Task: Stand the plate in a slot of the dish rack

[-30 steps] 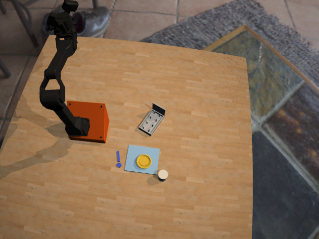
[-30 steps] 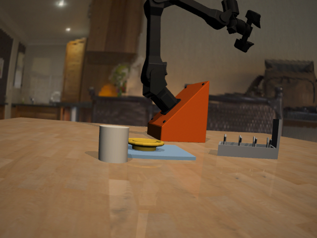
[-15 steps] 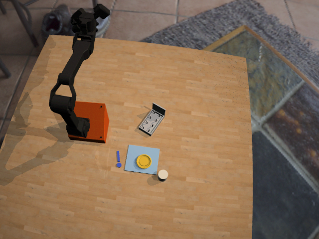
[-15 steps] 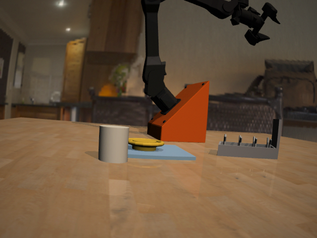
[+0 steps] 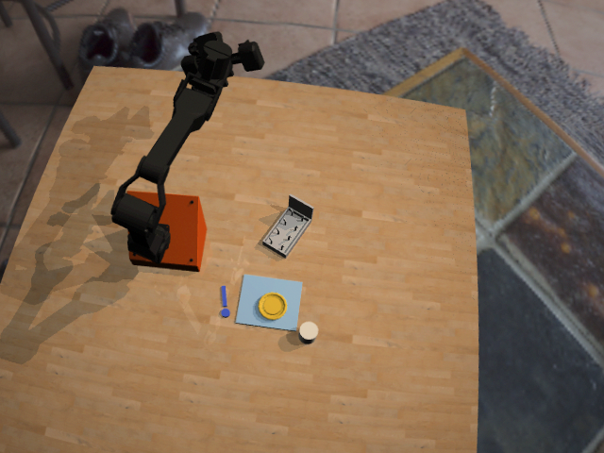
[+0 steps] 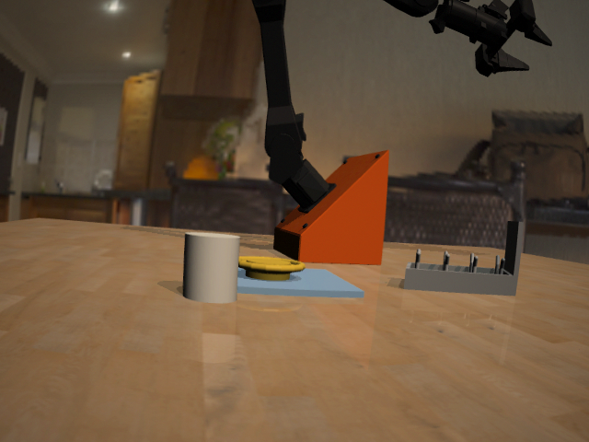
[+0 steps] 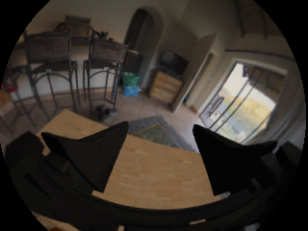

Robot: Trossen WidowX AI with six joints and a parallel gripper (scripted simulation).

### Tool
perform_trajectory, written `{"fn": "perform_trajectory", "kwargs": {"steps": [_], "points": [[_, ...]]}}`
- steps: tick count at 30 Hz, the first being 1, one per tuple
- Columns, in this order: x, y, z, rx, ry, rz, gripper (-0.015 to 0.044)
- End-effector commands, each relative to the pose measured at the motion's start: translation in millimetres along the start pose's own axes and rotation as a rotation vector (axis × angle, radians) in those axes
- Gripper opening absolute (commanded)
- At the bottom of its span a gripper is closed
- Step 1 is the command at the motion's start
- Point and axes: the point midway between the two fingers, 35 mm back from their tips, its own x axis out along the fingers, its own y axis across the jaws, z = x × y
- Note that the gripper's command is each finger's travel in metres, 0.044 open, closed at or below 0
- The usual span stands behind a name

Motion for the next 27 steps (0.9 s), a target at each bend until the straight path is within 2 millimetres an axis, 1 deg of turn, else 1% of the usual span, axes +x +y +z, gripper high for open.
{"fn": "perform_trajectory", "kwargs": {"steps": [1, 8, 12, 21, 27], "points": [[-10, -22, -25, 0.088, 0.069, -0.042, 0.0400], [-30, -62, -75, 0.269, 0.203, -0.124, 0.0400], [-46, -78, -105, 0.353, 0.285, -0.157, 0.0400], [-87, -105, -173, 0.554, 0.463, -0.242, 0.0400], [-117, -118, -216, 0.709, 0.574, -0.319, 0.0400]]}}
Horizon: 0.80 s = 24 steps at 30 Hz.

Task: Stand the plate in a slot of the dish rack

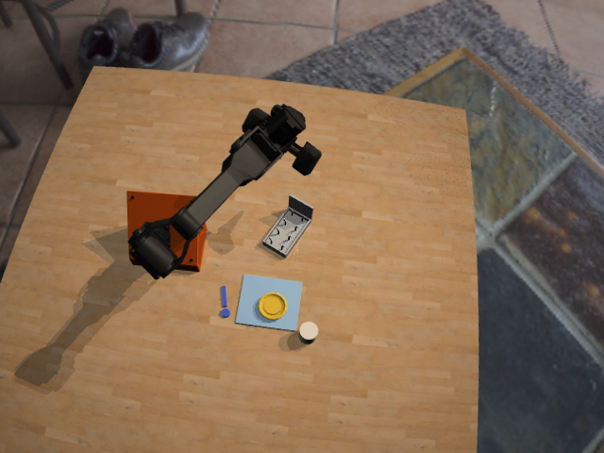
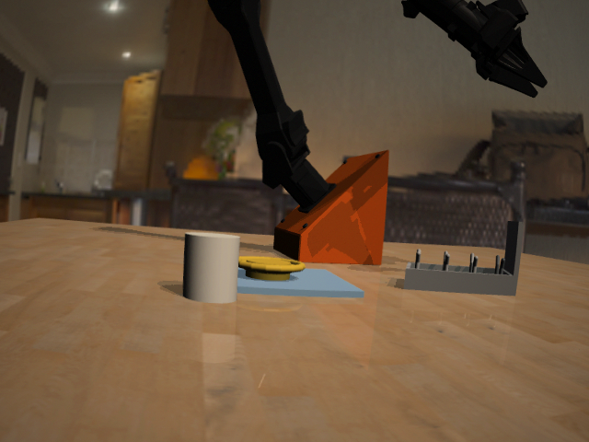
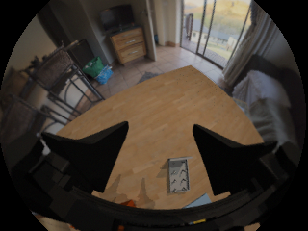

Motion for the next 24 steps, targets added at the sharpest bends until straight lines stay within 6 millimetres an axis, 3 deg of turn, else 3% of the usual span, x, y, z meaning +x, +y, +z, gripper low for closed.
{"fn": "perform_trajectory", "kwargs": {"steps": [1, 11, 24], "points": [[-3, -26, -20, 0.096, 0.061, -0.046, 0.0400], [-16, -94, -86, 0.351, 0.240, -0.177, 0.0400], [-48, -149, -185, 0.672, 0.488, -0.357, 0.0400]]}}
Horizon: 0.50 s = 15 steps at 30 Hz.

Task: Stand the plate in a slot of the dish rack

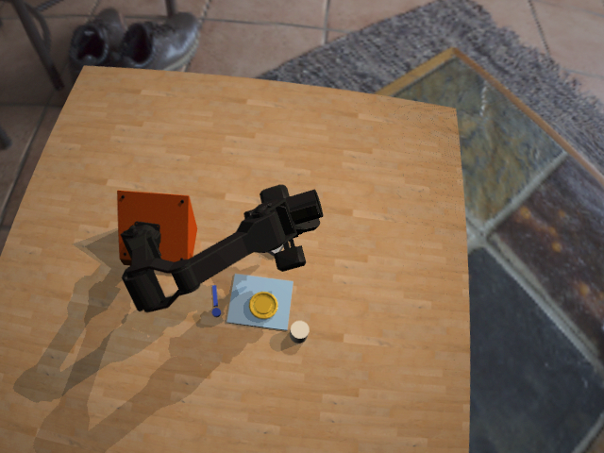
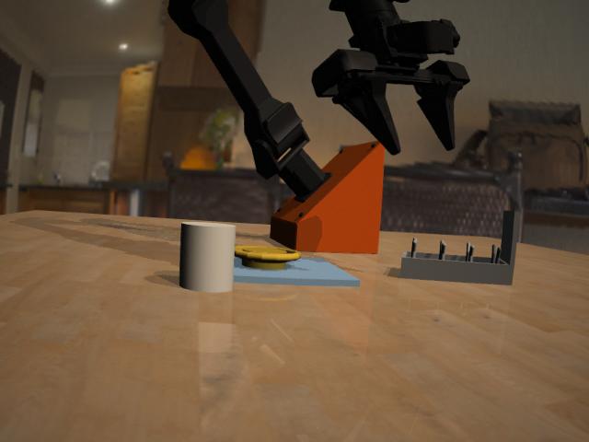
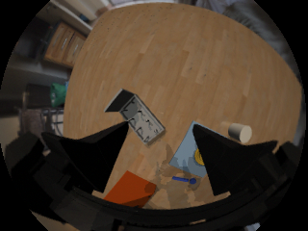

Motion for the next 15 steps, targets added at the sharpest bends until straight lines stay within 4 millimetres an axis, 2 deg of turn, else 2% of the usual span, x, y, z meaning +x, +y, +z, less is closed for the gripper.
{"fn": "perform_trajectory", "kwargs": {"steps": [1, 12, 15], "points": [[4, -30, -17, 0.092, 0.062, -0.056, 0.0400], [10, -112, -81, 0.340, 0.259, -0.236, 0.0400], [10, -122, -90, 0.370, 0.284, -0.261, 0.0400]]}}
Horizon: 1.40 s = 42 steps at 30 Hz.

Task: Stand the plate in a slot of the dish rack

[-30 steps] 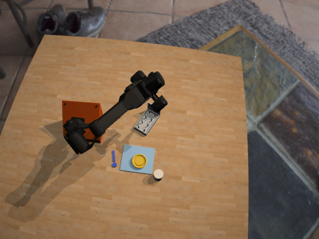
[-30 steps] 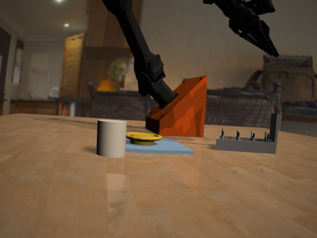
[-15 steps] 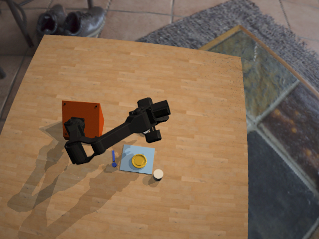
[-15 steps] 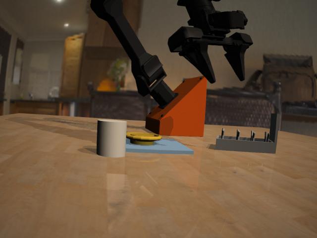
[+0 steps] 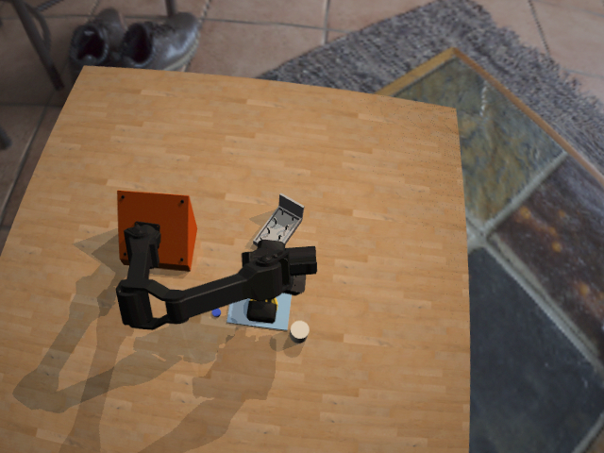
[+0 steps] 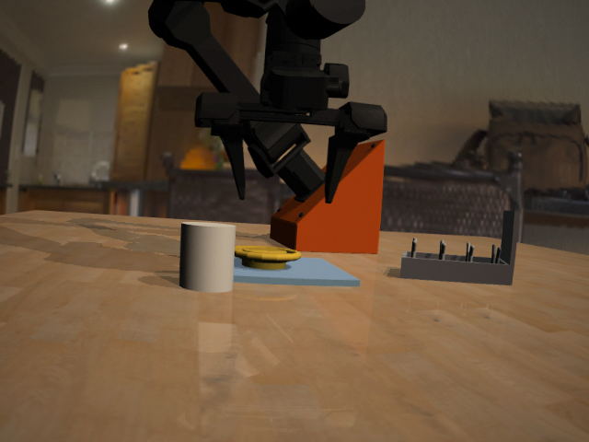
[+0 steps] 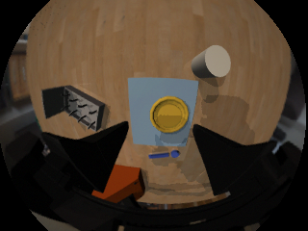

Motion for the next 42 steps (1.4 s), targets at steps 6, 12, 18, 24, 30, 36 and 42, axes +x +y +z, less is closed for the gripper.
{"fn": "perform_trajectory", "kwargs": {"steps": [6, 12, 18, 24, 30, 36, 42], "points": [[6, -13, -6, 0.034, 0.019, -0.024, 0.0400], [15, -13, -5, 0.033, 0.018, -0.022, 0.0400], [25, -13, -5, 0.033, 0.019, -0.022, 0.0400], [35, -14, -5, 0.034, 0.019, -0.022, 0.0400], [44, -15, -6, 0.034, 0.019, -0.023, 0.0400], [53, -16, -6, 0.035, 0.019, -0.025, 0.0400], [62, -18, -7, 0.035, 0.019, -0.027, 0.0400]]}}
